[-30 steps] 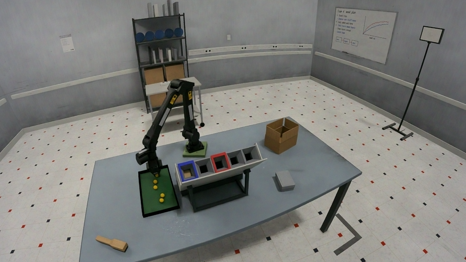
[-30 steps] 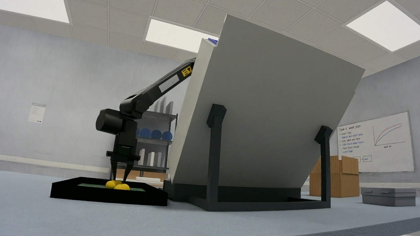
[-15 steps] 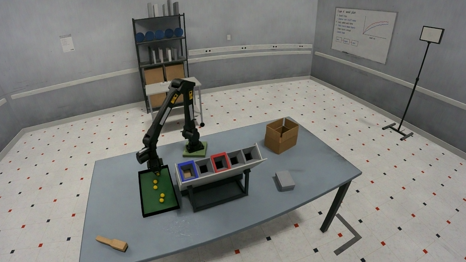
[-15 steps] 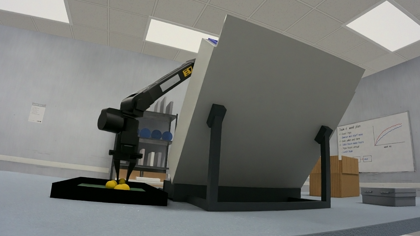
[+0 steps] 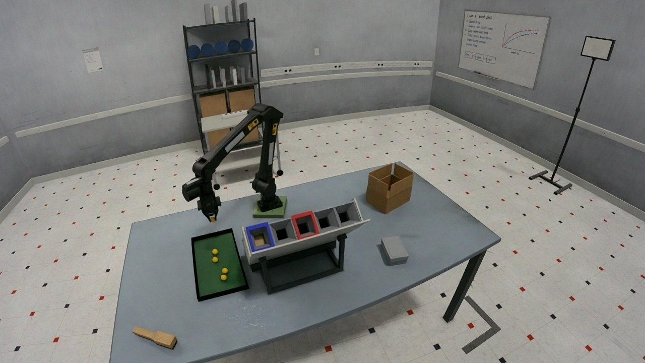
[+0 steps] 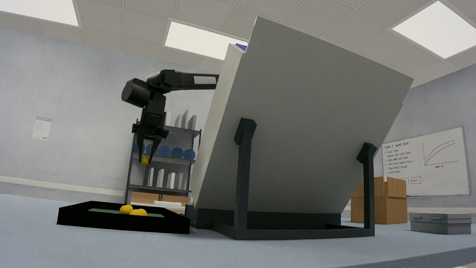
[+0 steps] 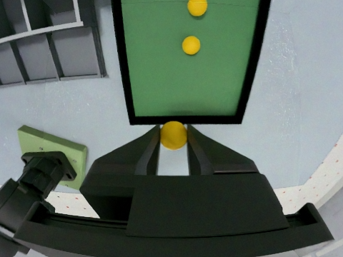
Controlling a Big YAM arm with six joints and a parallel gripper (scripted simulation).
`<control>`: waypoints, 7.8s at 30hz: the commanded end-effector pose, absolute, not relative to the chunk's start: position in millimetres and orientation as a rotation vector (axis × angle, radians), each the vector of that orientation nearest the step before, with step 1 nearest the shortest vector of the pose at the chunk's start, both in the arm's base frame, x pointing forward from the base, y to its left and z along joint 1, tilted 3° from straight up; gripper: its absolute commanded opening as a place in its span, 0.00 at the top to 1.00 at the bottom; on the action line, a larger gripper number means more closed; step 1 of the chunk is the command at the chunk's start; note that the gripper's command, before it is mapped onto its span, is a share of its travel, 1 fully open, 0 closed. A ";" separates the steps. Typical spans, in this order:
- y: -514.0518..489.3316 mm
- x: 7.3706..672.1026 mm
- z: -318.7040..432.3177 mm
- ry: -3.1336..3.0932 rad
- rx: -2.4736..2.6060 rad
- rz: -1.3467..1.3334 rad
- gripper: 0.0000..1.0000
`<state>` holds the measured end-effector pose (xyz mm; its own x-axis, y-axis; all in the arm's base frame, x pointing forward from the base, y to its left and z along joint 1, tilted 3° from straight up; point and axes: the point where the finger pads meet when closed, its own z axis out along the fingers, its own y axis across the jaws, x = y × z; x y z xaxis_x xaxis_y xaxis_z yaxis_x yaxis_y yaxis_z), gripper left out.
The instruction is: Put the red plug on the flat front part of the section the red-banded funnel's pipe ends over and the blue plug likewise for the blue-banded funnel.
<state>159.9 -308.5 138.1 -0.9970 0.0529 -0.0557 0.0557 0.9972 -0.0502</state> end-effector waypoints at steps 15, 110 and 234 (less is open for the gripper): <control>-321.4 163.8 150.6 3.091 0.088 -0.052 1.00; -327.3 240.8 187.3 3.119 0.091 0.018 1.00; -15.4 385.3 400.9 2.645 0.071 -0.042 1.00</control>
